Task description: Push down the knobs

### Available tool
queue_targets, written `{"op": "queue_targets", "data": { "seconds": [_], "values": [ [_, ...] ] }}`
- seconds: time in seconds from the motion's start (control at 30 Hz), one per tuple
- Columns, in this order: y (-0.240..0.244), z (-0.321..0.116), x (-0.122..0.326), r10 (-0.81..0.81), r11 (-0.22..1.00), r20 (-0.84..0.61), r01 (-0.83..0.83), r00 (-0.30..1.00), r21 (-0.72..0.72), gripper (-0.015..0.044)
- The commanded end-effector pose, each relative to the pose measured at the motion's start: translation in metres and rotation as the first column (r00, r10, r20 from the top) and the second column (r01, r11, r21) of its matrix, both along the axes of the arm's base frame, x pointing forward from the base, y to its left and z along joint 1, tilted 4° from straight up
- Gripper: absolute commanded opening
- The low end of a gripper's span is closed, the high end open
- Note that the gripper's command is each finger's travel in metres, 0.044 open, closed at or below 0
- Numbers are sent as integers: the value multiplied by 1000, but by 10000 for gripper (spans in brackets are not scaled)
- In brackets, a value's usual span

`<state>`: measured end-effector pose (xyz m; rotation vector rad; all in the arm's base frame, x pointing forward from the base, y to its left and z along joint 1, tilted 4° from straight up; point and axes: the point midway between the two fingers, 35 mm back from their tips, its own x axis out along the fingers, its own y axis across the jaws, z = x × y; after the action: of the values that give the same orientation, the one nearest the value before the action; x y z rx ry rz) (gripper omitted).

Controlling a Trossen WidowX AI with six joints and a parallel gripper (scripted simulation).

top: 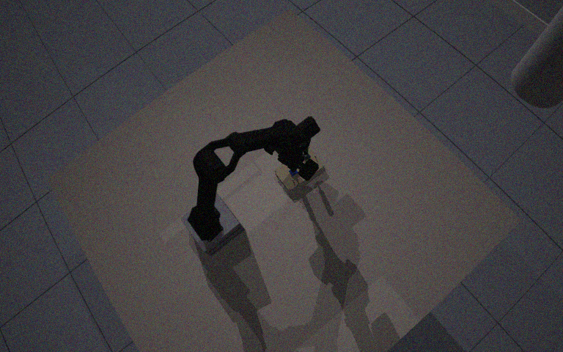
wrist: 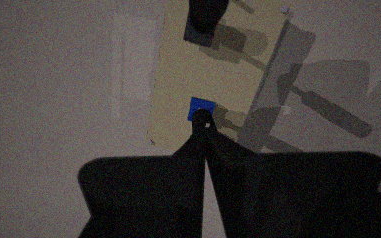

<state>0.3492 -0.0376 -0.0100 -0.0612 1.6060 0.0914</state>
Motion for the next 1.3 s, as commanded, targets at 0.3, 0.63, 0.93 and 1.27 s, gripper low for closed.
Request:
{"op": "queue_targets", "data": {
  "seconds": [0.3, 0.63, 0.93, 1.27],
  "values": [
    [-1, -11, 1, 5, 1000, -4, -5, 1000, -4, 0],
    [-1, -13, 1, 5, 1000, -4, -5, 1000, -4, 0],
    [-1, -14, 1, 5, 1000, -4, -5, 1000, -4, 0],
    [-1, -17, 1, 5, 1000, -4, -5, 1000, -4, 0]
  ]
}}
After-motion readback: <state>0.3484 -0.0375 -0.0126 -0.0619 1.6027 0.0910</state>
